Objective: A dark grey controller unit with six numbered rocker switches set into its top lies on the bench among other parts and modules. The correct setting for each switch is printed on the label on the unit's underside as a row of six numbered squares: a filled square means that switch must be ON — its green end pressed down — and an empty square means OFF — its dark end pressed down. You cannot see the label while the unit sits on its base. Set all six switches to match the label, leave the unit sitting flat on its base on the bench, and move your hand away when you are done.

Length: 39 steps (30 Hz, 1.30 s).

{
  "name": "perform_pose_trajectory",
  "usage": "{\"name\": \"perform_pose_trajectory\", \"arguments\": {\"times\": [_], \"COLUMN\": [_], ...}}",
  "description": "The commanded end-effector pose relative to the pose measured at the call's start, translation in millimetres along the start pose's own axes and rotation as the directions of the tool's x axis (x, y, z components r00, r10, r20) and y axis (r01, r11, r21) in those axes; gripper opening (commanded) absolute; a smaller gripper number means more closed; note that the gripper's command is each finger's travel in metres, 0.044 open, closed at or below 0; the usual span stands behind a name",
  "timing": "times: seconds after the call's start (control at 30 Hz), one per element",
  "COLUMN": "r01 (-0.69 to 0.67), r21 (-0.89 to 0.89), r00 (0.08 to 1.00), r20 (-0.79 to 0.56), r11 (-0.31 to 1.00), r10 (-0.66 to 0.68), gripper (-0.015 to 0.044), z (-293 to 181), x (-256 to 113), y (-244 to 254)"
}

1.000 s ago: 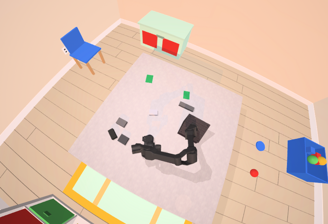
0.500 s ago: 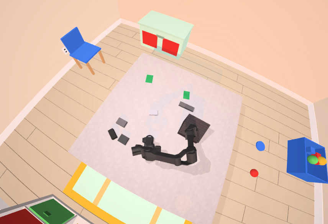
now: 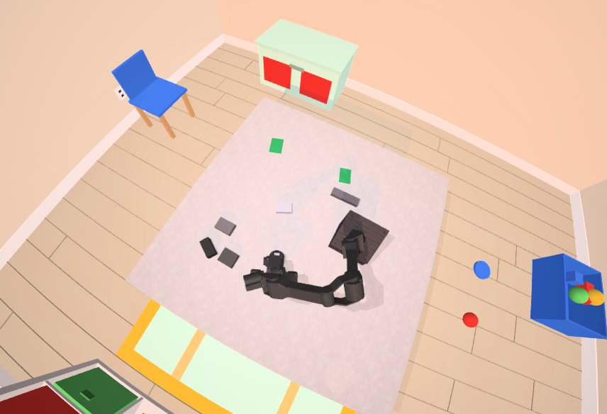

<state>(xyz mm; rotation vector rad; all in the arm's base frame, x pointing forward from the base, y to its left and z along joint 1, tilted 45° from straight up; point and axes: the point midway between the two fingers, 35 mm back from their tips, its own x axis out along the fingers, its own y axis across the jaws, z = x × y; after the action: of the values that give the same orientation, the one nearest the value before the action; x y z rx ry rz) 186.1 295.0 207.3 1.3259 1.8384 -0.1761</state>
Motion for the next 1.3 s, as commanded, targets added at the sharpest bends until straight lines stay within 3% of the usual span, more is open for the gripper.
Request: {"name": "perform_pose_trajectory", "arguments": {"times": [0.0,1.27], "r01": [0.004,0.003], "r21": [0.016,0.016], "r00": [1.0,1.0], "r20": [0.015,0.013], "r11": [1.0,1.0], "r10": [-0.004,-0.004], "gripper": [0.0338,0.0338], "z": [4,-7], "x": [5,33], "y": [-1,-1]}}
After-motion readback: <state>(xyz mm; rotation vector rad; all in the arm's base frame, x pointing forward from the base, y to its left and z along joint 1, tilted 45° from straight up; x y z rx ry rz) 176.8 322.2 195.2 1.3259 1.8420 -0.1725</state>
